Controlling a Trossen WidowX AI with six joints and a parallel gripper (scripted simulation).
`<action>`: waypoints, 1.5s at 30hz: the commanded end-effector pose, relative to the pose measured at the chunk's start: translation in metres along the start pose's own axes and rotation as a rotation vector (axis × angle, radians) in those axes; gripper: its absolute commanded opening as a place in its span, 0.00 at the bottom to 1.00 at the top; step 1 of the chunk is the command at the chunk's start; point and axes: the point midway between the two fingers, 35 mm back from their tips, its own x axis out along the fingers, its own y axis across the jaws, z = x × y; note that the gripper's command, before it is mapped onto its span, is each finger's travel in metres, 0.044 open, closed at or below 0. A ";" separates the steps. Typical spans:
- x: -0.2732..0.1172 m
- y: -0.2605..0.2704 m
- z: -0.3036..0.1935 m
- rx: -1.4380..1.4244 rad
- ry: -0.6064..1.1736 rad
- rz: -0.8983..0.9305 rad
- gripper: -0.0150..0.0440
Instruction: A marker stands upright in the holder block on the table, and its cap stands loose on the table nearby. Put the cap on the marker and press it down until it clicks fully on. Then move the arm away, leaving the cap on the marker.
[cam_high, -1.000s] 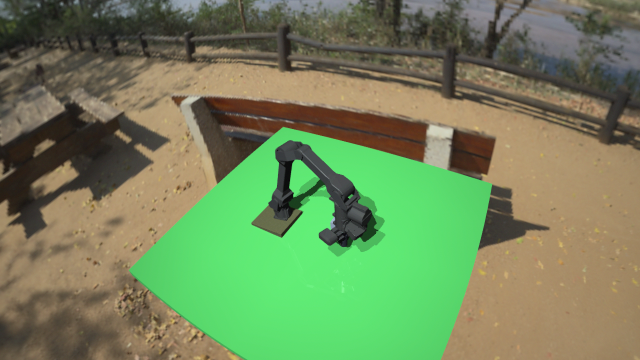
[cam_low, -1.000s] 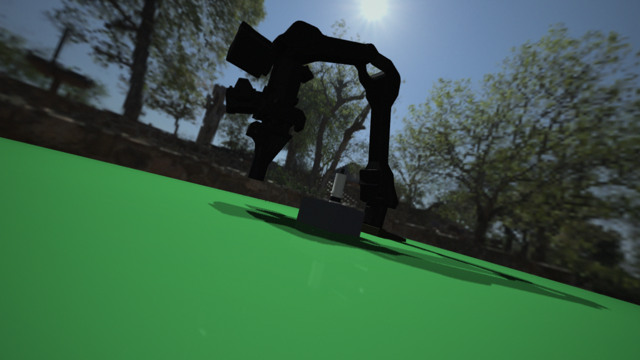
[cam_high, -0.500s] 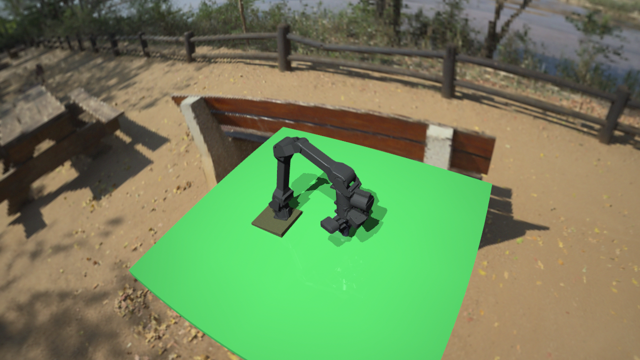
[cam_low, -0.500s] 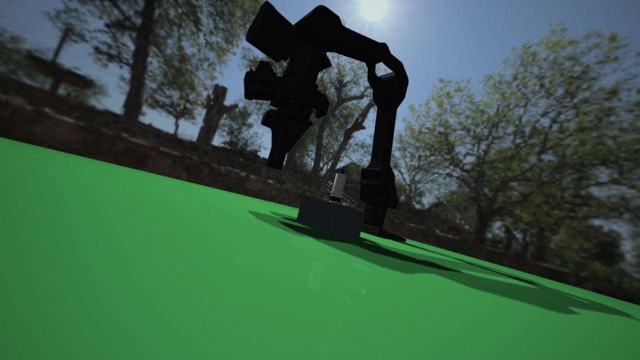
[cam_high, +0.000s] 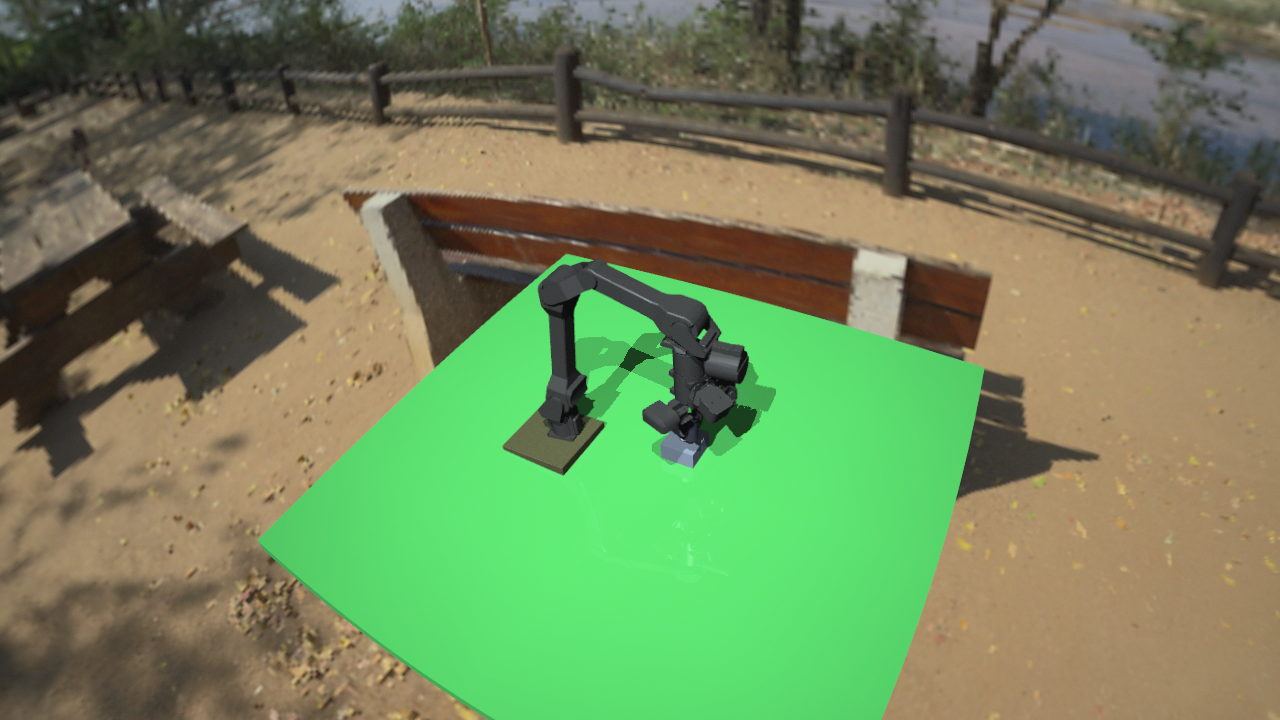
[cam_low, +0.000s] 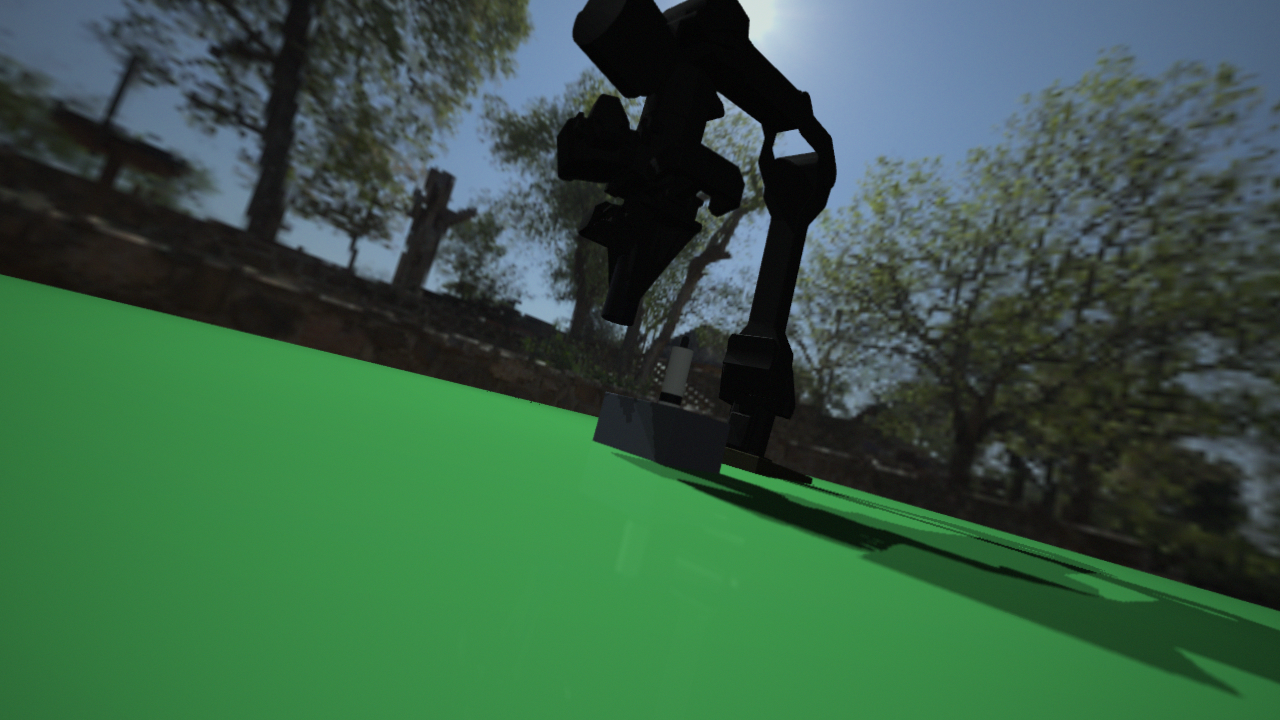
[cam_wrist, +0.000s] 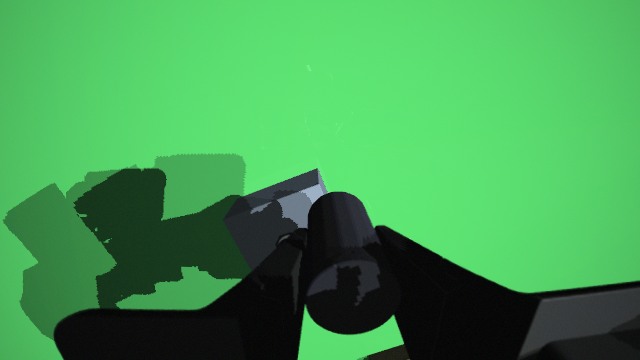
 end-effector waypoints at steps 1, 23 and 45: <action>-0.004 0.008 -0.013 0.006 0.008 0.001 0.25; -0.013 0.029 -0.051 0.005 0.013 0.002 0.25; 0.018 0.030 -0.050 0.005 0.013 0.003 0.25</action>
